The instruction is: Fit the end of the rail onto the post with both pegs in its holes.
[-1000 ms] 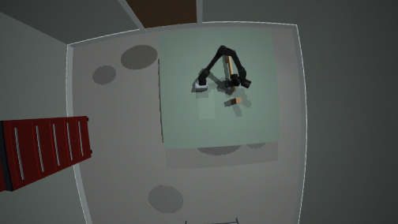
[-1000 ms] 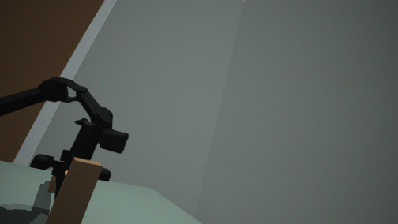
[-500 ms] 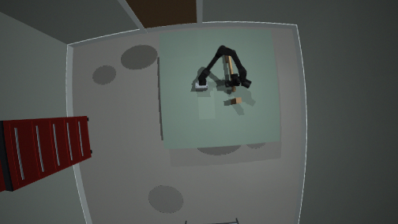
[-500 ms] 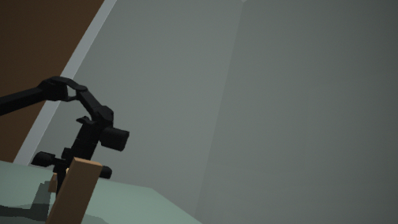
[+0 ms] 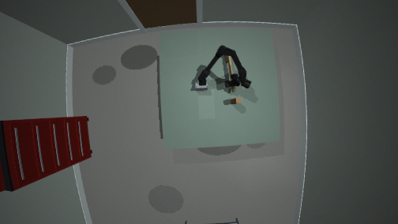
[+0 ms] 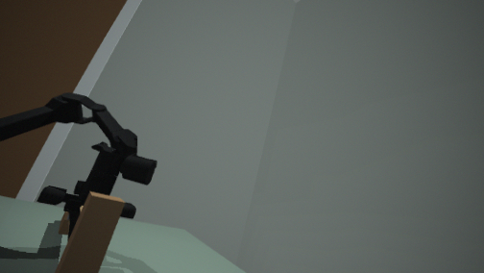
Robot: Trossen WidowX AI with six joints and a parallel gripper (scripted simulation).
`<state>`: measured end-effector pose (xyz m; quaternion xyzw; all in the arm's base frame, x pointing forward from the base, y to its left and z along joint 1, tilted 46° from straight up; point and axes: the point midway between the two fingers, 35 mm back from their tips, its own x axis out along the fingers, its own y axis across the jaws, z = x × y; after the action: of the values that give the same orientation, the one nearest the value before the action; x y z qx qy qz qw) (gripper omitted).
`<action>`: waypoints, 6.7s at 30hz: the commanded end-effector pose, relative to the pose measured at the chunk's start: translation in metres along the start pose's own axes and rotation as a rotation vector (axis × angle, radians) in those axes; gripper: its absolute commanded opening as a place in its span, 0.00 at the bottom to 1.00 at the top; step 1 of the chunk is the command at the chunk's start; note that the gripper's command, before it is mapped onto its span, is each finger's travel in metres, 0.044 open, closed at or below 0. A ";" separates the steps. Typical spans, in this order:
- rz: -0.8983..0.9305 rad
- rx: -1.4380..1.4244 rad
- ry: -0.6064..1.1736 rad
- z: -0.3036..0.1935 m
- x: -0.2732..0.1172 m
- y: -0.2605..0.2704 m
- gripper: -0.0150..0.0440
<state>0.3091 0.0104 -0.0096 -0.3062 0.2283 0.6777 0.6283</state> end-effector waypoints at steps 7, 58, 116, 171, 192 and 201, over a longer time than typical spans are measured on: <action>-0.003 0.004 0.002 0.000 -0.002 0.000 0.25; -0.003 0.004 0.002 -0.011 -0.004 0.000 0.25; -0.003 0.003 0.003 -0.028 -0.003 0.000 0.25; -0.003 0.003 0.004 -0.045 -0.004 0.000 0.25; -0.003 0.003 0.004 -0.051 -0.004 0.000 0.25; -0.003 0.003 0.004 -0.054 -0.004 0.000 0.25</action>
<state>0.3146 -0.0258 -0.0450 -0.3040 0.2308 0.6790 0.6271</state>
